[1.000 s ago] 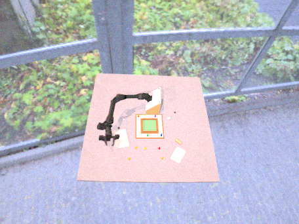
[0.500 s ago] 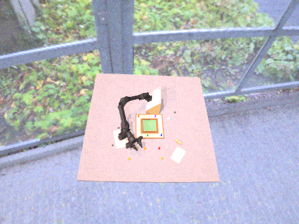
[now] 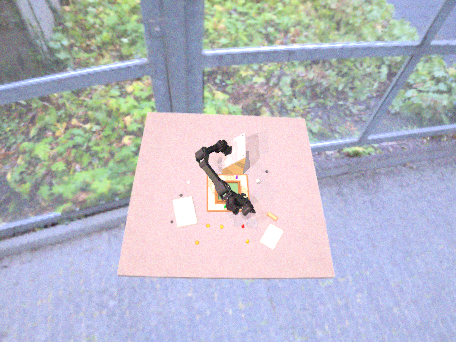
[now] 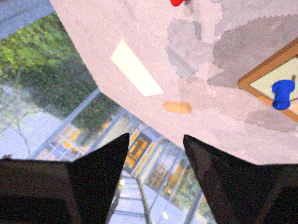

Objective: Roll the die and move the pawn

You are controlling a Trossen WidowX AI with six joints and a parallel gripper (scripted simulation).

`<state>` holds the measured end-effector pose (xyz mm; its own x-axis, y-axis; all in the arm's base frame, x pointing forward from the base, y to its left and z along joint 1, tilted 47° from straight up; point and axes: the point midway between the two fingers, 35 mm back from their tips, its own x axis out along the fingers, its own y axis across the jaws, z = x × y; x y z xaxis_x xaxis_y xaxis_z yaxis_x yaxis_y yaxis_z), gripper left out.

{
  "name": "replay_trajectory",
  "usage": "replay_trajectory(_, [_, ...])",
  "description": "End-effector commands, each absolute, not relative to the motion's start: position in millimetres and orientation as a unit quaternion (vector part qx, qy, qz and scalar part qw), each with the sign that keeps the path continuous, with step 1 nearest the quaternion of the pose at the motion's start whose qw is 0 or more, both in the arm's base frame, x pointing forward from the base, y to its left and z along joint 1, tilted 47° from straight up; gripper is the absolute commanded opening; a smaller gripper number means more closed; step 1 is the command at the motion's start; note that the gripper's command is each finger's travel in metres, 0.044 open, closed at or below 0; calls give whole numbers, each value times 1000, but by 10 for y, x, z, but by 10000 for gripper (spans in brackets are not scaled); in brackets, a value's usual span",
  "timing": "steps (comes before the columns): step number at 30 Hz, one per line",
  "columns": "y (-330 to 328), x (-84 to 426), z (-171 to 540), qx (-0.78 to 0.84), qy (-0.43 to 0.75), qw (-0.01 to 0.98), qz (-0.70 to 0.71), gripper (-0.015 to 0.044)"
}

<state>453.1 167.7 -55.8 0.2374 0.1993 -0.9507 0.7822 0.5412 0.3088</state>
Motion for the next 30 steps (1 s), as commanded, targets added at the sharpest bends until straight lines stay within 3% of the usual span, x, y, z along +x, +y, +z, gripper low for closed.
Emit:
replay_trajectory(1, [1903,3991,-934,297,631,680,-225,275])
replay_trajectory(9, [2069,2780,-1444,-35,702,685,-191,275])
replay_trajectory(16, [1788,1840,-1520,-384,680,612,-125,275])
replay_trajectory(30, [1622,1766,-1591,-423,671,598,-117,275])
